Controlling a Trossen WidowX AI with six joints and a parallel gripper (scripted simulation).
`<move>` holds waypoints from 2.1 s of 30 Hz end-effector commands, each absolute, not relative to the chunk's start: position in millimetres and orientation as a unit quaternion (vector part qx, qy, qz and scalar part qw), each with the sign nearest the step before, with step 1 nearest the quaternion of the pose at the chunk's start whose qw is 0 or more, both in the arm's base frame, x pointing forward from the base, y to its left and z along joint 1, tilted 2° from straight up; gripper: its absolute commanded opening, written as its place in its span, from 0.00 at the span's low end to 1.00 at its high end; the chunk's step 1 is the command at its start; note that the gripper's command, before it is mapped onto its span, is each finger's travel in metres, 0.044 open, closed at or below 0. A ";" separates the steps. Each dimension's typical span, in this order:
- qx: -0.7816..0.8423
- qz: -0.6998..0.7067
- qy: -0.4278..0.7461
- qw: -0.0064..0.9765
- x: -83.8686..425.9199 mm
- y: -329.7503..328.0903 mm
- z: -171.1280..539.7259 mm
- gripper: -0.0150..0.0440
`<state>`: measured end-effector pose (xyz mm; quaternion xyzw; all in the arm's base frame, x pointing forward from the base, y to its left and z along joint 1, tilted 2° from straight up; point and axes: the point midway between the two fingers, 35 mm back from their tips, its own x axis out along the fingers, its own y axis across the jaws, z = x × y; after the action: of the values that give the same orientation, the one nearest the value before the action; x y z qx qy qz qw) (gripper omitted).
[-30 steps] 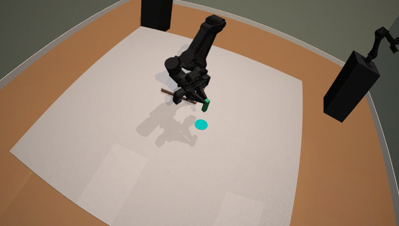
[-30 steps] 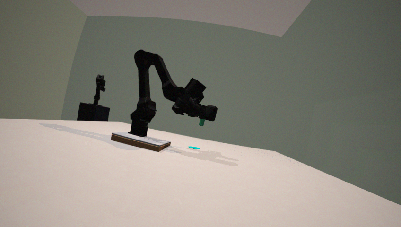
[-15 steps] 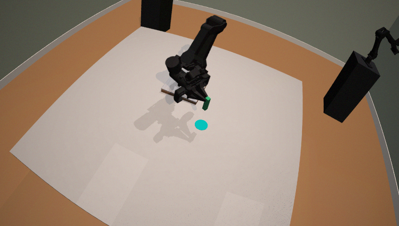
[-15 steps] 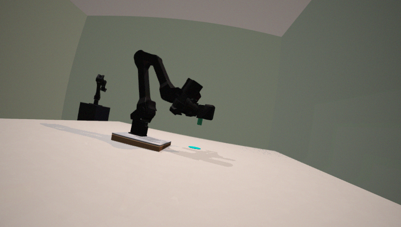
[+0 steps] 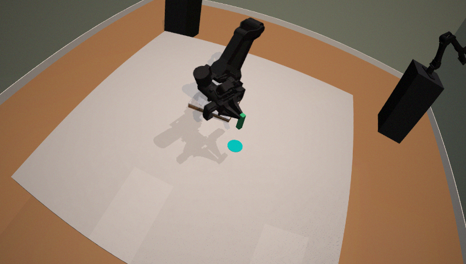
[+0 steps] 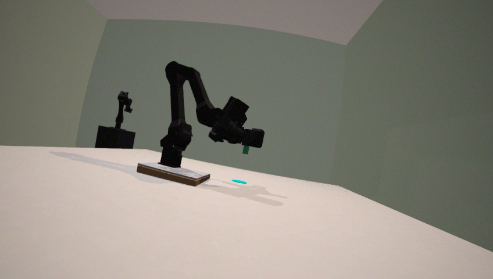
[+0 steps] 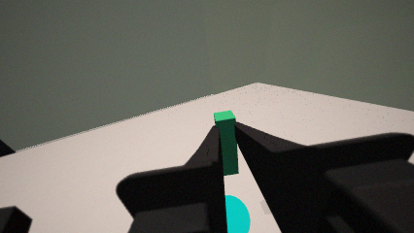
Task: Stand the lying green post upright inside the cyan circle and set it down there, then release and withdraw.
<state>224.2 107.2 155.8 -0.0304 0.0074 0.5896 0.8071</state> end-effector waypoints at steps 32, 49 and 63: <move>-0.022 0.591 0.013 0.806 231.1 108.3 90.0 0.29; -0.022 0.591 0.014 0.806 222.7 110.9 65.8 0.29; -0.052 0.586 0.003 0.809 222.1 113.1 46.3 0.29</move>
<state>222.9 112.8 48.8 -0.0479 0.0032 0.5876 0.8078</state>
